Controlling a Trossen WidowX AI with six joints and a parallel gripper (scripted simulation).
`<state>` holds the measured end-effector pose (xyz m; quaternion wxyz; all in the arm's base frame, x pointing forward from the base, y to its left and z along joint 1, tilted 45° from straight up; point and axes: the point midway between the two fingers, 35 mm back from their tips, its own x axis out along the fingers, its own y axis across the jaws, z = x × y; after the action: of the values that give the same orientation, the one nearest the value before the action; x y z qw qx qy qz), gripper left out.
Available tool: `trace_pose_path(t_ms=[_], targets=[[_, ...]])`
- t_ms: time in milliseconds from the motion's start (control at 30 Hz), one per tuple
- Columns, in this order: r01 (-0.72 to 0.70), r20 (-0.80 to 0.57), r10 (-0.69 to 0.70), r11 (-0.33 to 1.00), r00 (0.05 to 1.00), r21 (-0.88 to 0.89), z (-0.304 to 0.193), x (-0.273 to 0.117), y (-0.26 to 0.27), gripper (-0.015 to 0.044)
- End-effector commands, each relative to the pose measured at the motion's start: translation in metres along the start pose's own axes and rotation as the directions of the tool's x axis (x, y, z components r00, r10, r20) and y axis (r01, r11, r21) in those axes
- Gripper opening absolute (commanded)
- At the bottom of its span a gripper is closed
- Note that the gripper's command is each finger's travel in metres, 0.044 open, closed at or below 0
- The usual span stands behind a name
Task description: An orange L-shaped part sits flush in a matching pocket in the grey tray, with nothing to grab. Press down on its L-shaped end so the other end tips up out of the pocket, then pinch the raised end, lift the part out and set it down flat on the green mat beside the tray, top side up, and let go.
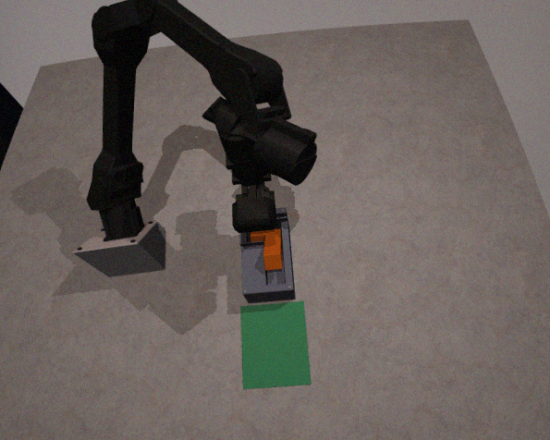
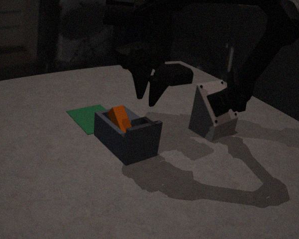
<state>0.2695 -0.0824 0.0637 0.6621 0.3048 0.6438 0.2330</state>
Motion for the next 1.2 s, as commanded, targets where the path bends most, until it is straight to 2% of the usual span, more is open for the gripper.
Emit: trace_pose_path(t_ms=[0, 433, 467, 567, 633, 733, 833, 1000, 1067, 1167], targets=[[0.000, 0.002, 0.000, 1.000, 1.000, 0.003, 0.000, 0.000, 0.000, 0.0180], [0.000, 0.002, 0.000, 1.000, 1.000, 0.003, 0.000, 0.000, 0.000, 0.0180], [0.000, 0.002, 0.000, 1.000, 1.000, 0.019, 0.000, 0.000, -0.001, 0.0206], [0.001, 0.002, -0.002, 0.986, 1.000, 0.165, 0.002, -0.001, -0.008, 0.0280], [0.002, 0.001, -0.003, 0.943, 1.000, 0.332, 0.004, -0.002, -0.016, 0.0280], [0.004, 0.000, -0.004, 0.792, 1.000, 0.610, 0.007, -0.003, -0.032, 0.0280], [0.005, -0.002, -0.006, 0.559, 1.000, 0.829, 0.009, -0.004, -0.048, 0.0280], [0.005, -0.004, -0.006, 0.076, 1.000, 0.997, 0.011, -0.004, -0.074, 0.0280], [0.005, -0.005, -0.006, 0.006, 1.000, 1.000, 0.011, -0.004, -0.078, 0.0280], [0.005, -0.005, -0.006, 0.006, 1.000, 1.000, 0.011, -0.004, -0.078, 0.0280]])
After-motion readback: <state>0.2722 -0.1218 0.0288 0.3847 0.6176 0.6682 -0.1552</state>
